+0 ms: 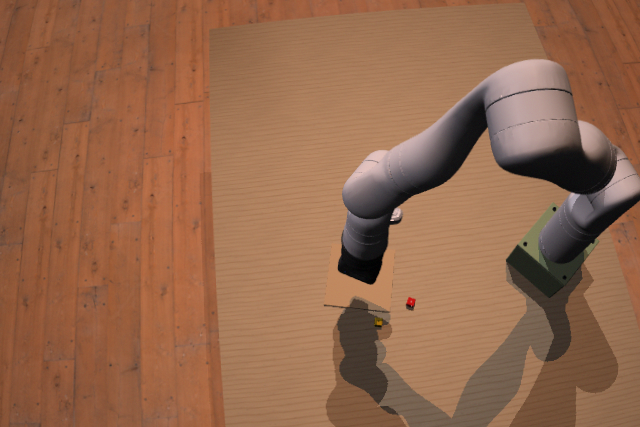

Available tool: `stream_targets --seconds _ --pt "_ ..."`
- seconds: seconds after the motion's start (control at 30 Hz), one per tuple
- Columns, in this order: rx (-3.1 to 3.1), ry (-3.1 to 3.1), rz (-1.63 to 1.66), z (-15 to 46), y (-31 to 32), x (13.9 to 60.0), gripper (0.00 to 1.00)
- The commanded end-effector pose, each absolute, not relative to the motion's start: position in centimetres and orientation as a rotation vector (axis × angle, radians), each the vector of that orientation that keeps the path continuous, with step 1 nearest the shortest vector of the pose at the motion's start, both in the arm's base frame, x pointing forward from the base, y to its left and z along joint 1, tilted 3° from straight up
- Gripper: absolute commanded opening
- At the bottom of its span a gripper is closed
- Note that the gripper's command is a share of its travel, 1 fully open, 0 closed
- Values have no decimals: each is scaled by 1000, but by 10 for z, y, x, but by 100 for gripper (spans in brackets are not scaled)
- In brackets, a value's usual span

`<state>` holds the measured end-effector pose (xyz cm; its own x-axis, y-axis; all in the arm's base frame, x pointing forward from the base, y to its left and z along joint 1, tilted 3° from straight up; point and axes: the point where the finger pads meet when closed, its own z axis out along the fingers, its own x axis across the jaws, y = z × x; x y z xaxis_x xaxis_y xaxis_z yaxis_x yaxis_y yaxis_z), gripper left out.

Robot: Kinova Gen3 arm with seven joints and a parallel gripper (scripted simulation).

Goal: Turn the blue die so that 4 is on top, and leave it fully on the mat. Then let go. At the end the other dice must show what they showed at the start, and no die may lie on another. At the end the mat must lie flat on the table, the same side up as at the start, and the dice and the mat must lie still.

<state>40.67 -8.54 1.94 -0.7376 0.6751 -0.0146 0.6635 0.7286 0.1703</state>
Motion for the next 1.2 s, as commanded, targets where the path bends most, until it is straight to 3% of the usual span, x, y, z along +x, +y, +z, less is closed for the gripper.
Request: stream_targets --seconds 0.0,1.17 --pt "1147 2813 282 23 -97 403 34" --pt "983 2436 1049 19 -103 397 34"
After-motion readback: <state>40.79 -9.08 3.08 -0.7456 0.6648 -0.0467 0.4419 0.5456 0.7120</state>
